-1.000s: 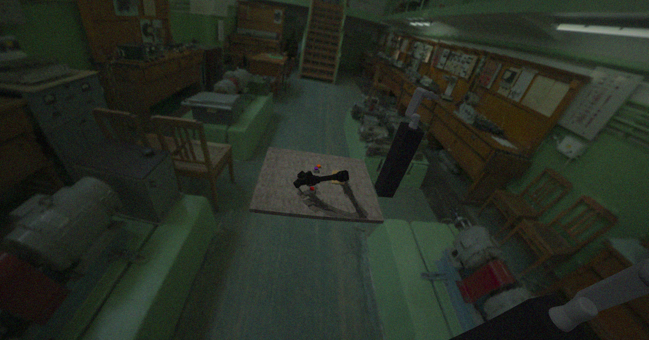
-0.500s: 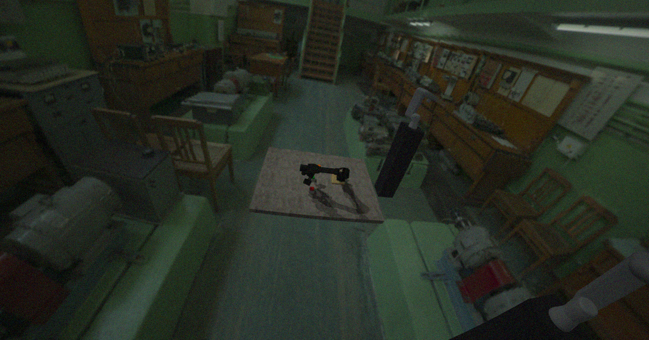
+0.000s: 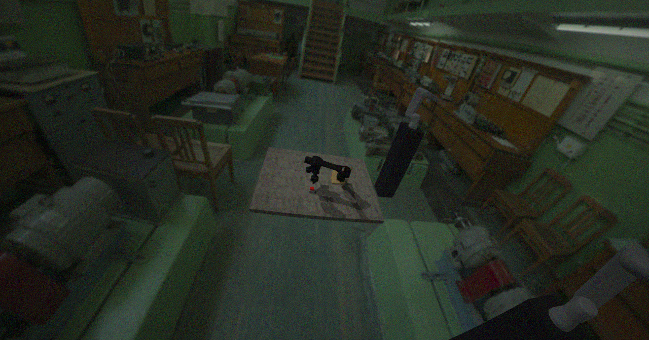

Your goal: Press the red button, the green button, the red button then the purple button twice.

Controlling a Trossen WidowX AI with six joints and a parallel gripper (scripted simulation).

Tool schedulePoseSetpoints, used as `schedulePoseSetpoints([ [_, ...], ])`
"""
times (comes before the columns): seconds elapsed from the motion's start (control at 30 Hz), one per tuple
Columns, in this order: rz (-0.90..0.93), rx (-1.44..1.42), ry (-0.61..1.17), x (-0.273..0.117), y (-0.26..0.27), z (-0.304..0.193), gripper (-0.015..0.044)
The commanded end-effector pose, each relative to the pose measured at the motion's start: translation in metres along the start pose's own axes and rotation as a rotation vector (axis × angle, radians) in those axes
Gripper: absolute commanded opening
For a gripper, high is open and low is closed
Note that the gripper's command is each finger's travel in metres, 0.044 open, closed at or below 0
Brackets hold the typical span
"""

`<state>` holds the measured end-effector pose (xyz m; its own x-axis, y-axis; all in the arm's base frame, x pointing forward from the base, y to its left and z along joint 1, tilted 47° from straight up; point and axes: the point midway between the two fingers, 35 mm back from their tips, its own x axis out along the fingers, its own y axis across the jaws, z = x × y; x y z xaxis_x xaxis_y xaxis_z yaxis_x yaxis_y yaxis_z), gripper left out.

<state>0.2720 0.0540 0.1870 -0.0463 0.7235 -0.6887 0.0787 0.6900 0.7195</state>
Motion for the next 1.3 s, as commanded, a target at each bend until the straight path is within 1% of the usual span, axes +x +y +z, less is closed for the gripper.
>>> schedulePoseSetpoints([
  [0.0,0.017,-0.019,-0.007,-0.002,0.004,0.000,0.0374],
  [0.2,0.003,-0.086,-0.004,0.056,0.005,0.000,0.0216],
  [0.43,0.002,-0.088,-0.004,0.058,0.005,0.000,0.0032],
  [0.47,0.002,-0.088,-0.004,0.058,0.005,0.000,0.0020],
  [0.87,0.002,-0.088,-0.004,0.059,0.005,0.000,0.0020],
  [1.27,0.002,-0.089,-0.004,0.078,0.005,0.000,0.0020],
])
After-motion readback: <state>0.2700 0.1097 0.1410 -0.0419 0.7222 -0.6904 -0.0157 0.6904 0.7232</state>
